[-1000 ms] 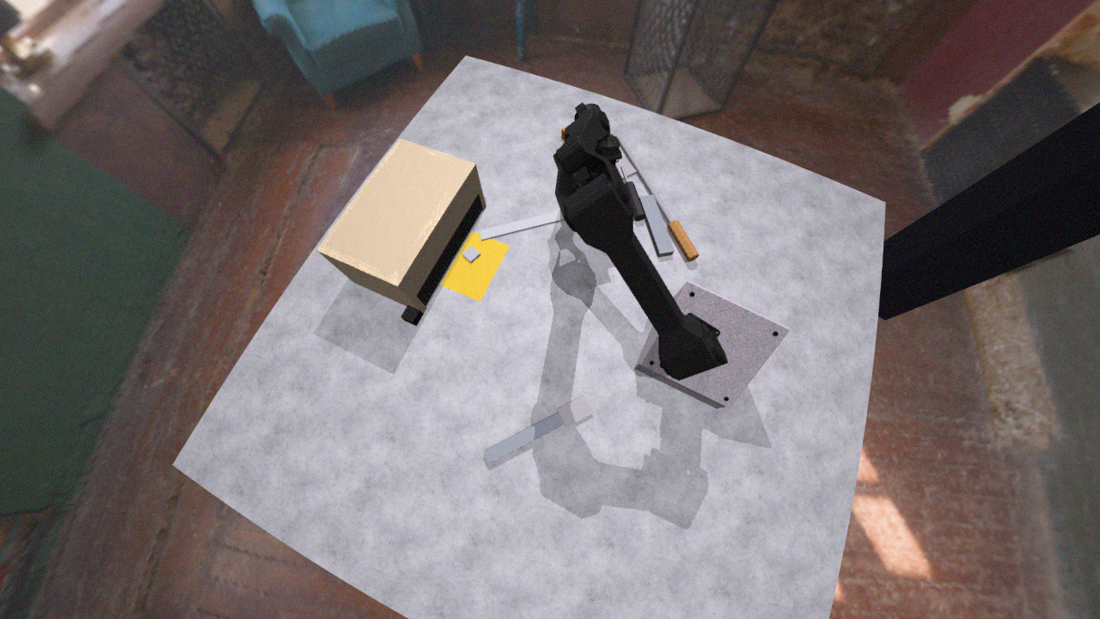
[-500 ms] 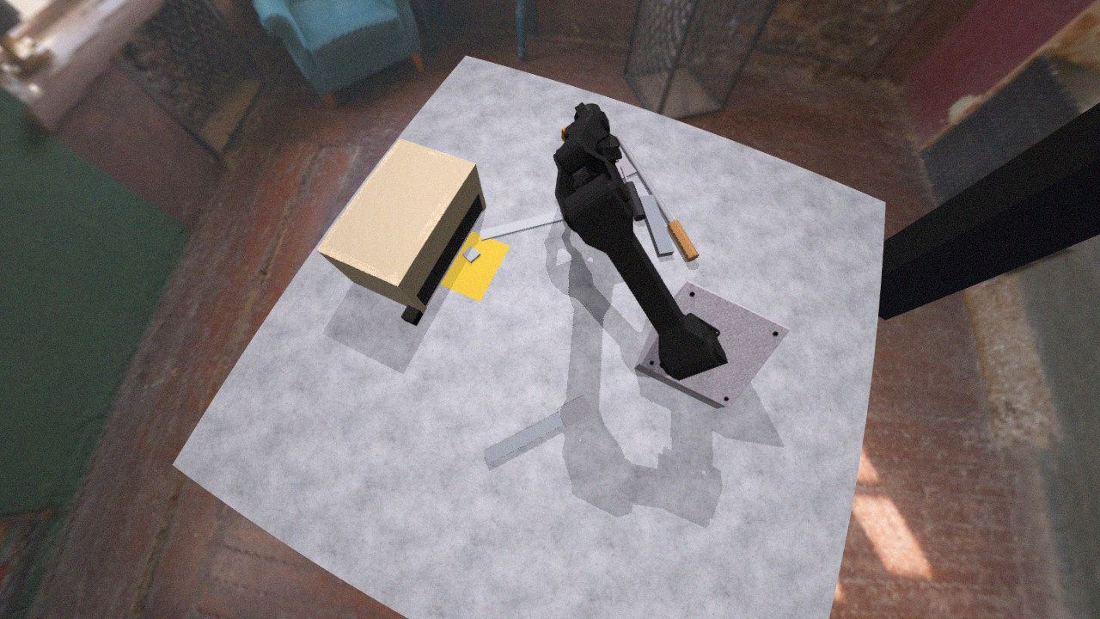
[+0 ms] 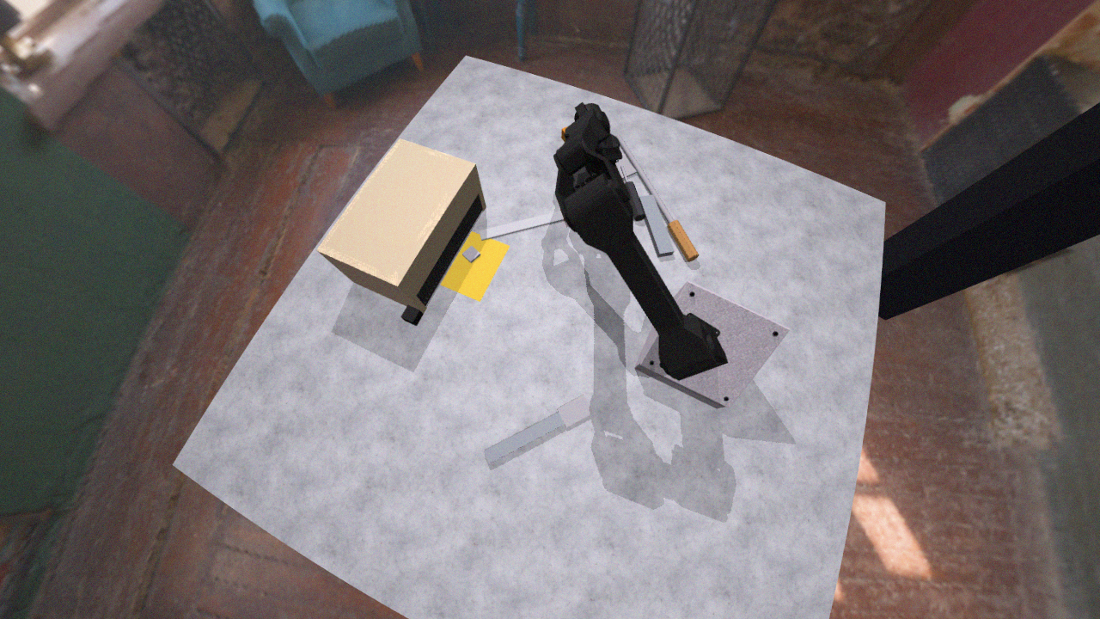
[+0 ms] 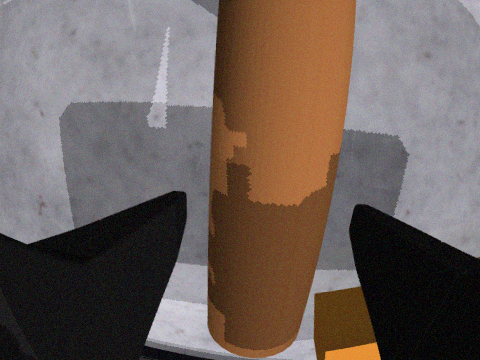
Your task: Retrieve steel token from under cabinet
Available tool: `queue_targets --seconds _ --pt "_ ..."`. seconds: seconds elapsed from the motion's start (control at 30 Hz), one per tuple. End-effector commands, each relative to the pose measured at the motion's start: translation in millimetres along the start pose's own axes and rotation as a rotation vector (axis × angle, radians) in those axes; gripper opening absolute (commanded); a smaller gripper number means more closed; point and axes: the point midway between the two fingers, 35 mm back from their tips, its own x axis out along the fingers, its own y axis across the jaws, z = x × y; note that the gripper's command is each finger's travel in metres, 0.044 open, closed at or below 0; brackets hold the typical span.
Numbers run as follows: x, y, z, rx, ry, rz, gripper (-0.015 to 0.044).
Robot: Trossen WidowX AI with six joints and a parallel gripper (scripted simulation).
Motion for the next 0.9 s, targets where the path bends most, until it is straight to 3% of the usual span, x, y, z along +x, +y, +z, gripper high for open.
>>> queue_targets --seconds 0.0,0.07,0.37,0.5,0.87 --pt "-0.2 0.0 0.0 0.0 0.0 0.0 0.0217" --pt "-0.2 0.0 0.0 0.0 0.0 0.0 0.0165" --pt "-0.2 0.0 0.0 0.0 0.0 0.0 0.0105" --pt "-0.2 0.0 0.0 0.0 0.0 0.0 0.0" --pt "-0.1 0.2 15.6 0.006 -0.002 0.003 0.0"
